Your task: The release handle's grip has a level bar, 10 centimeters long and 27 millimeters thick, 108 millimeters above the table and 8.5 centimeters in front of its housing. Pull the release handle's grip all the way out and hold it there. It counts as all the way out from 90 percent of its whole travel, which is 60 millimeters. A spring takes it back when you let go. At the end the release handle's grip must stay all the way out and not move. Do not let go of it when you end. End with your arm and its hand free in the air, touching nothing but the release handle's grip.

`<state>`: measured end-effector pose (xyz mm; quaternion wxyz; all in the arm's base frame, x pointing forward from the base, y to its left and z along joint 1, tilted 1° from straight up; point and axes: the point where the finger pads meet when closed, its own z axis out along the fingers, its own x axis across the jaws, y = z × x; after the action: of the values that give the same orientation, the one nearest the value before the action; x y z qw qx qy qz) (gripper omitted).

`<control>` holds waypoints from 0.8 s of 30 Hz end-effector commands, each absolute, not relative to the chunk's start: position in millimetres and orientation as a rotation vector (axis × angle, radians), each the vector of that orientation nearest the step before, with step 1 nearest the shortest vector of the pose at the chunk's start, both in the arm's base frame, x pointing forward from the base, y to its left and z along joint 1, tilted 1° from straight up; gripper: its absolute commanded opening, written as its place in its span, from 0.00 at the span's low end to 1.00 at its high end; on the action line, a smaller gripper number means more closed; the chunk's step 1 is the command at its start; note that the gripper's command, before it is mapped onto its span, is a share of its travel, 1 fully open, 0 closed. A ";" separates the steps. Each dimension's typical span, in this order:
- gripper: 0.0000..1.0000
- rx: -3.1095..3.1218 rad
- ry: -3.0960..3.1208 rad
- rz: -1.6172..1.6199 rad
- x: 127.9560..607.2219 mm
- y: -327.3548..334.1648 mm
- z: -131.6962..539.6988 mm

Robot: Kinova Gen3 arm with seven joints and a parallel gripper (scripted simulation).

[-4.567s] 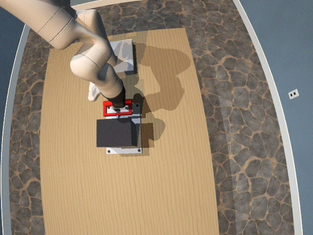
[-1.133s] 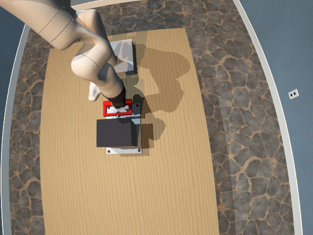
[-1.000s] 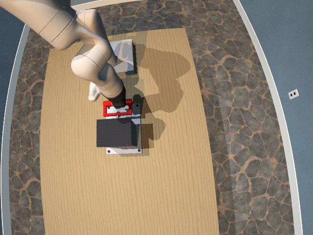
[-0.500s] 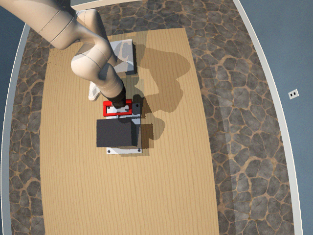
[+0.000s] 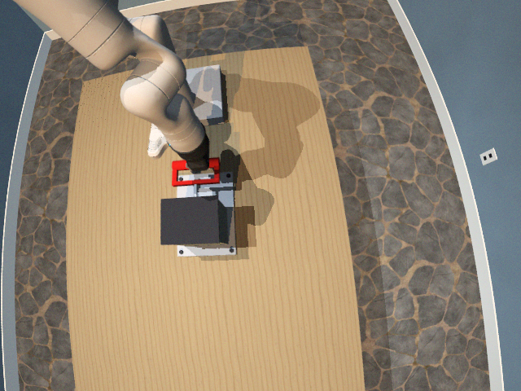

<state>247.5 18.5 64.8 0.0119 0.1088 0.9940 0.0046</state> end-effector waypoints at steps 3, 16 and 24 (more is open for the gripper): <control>0.00 0.337 3.108 0.009 227.1 22.5 64.0; 0.00 0.337 3.108 0.009 211.5 25.9 63.8; 0.00 0.337 3.108 0.009 210.4 26.2 63.8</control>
<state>219.3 24.6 64.8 0.0131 0.1071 0.9942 0.0033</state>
